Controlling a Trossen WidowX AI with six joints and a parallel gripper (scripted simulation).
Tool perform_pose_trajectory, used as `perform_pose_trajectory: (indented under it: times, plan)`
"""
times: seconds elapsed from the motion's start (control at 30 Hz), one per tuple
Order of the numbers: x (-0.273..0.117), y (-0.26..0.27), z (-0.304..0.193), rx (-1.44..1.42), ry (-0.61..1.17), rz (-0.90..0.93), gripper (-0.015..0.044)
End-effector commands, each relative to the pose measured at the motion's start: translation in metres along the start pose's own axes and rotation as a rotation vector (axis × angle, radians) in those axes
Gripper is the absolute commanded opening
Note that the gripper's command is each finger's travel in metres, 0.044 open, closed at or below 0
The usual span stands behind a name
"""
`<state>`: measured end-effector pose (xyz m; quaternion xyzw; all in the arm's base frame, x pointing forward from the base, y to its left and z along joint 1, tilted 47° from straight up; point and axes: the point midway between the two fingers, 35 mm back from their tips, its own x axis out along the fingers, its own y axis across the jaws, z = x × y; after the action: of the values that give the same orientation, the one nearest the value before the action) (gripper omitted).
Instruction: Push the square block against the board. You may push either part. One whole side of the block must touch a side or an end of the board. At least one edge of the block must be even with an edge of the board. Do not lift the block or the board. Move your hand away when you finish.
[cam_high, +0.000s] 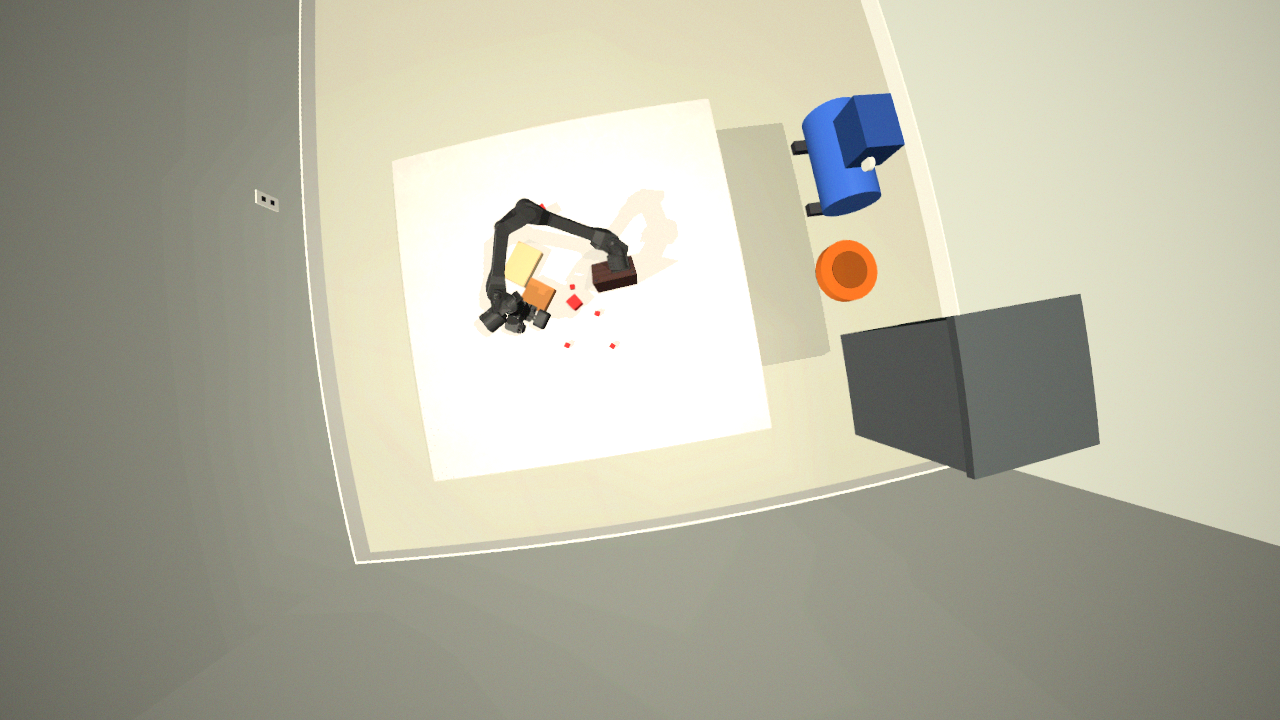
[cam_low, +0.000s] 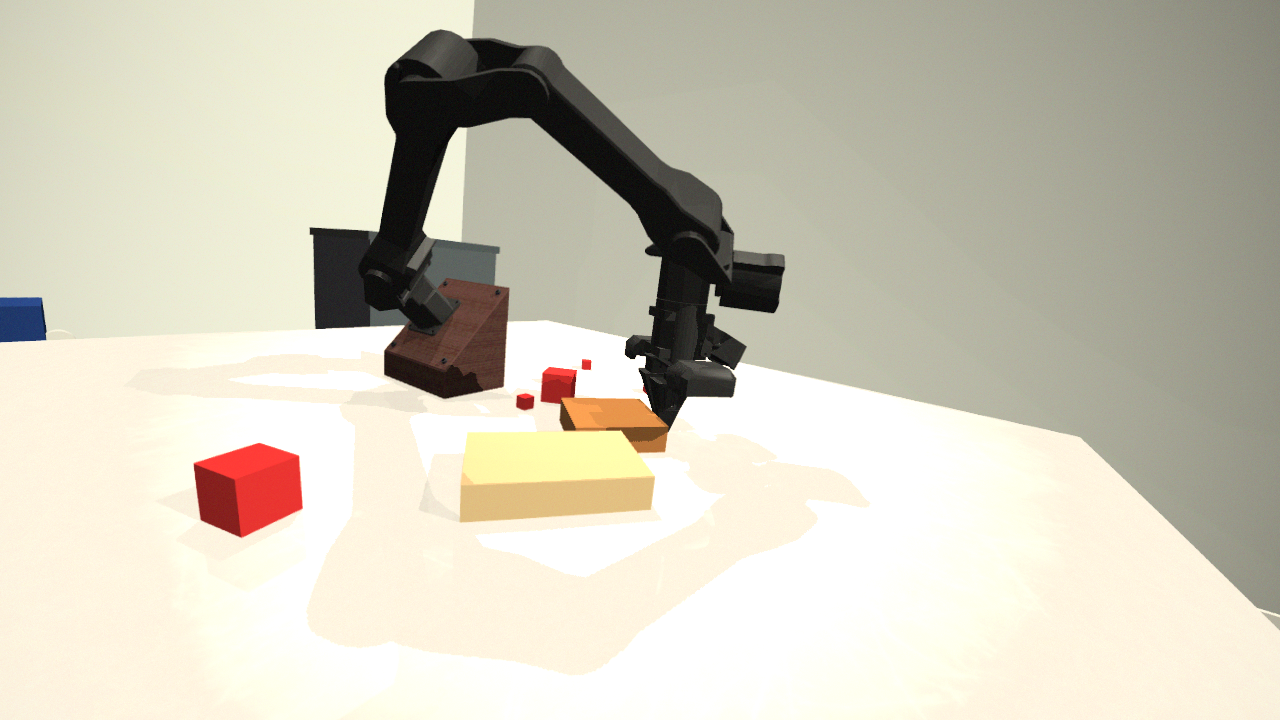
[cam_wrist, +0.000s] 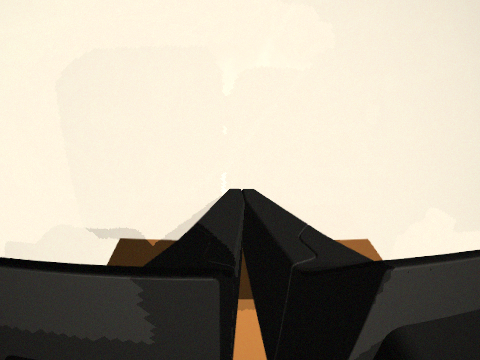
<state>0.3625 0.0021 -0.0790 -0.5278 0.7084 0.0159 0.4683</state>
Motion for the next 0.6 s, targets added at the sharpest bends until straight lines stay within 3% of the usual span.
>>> perform_pose_trajectory:
  times: [0.0, 0.57]
  plan:
    - [-0.004, -0.005, -0.004, 0.009, -0.010, -0.010, 0.0000]
    - [-0.004, -0.006, -0.020, 0.008, -0.009, -0.010, 0.0000]
